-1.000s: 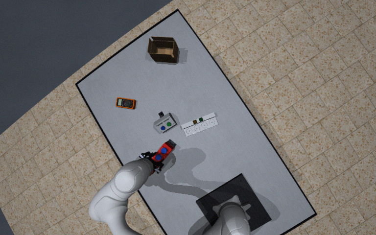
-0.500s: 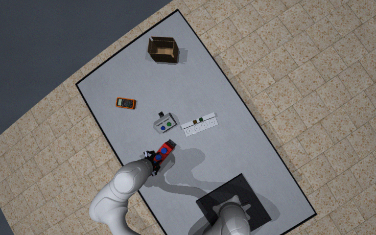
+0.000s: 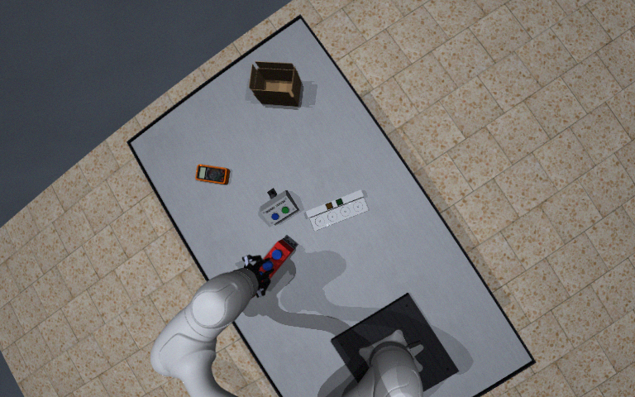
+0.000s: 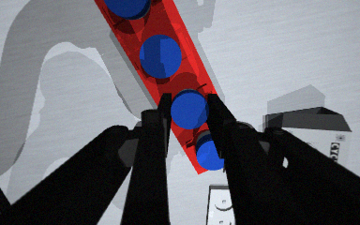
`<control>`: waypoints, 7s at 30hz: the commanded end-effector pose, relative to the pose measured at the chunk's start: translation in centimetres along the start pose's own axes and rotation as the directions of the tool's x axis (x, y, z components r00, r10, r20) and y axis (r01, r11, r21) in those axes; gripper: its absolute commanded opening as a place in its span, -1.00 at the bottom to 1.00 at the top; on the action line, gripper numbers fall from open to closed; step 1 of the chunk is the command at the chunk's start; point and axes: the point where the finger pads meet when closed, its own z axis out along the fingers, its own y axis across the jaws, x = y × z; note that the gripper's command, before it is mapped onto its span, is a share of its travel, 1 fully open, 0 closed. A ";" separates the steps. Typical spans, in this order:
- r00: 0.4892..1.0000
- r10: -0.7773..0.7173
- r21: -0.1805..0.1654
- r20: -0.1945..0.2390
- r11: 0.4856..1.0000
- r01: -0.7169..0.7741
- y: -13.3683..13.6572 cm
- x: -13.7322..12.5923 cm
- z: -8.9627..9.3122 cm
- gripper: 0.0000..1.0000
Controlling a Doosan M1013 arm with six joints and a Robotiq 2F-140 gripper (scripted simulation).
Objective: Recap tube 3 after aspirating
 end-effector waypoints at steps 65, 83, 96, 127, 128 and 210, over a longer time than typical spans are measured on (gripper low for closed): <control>1.000 0.019 -0.003 0.000 1.000 -0.019 0.0 0.0 -0.2 -0.18; 0.991 -0.134 -0.001 0.000 0.991 0.134 -0.1 0.0 -0.2 -0.41; 0.710 -0.704 -0.002 -0.002 0.710 0.704 -0.1 0.0 -0.2 -0.41; 0.846 -0.533 0.000 0.005 0.846 0.533 -0.1 0.0 -0.3 -0.18; 0.877 -0.480 0.000 0.004 0.877 0.480 -0.1 0.0 -0.3 -0.18; 0.929 -0.369 0.000 0.004 0.929 0.369 -0.2 0.0 -0.4 -0.18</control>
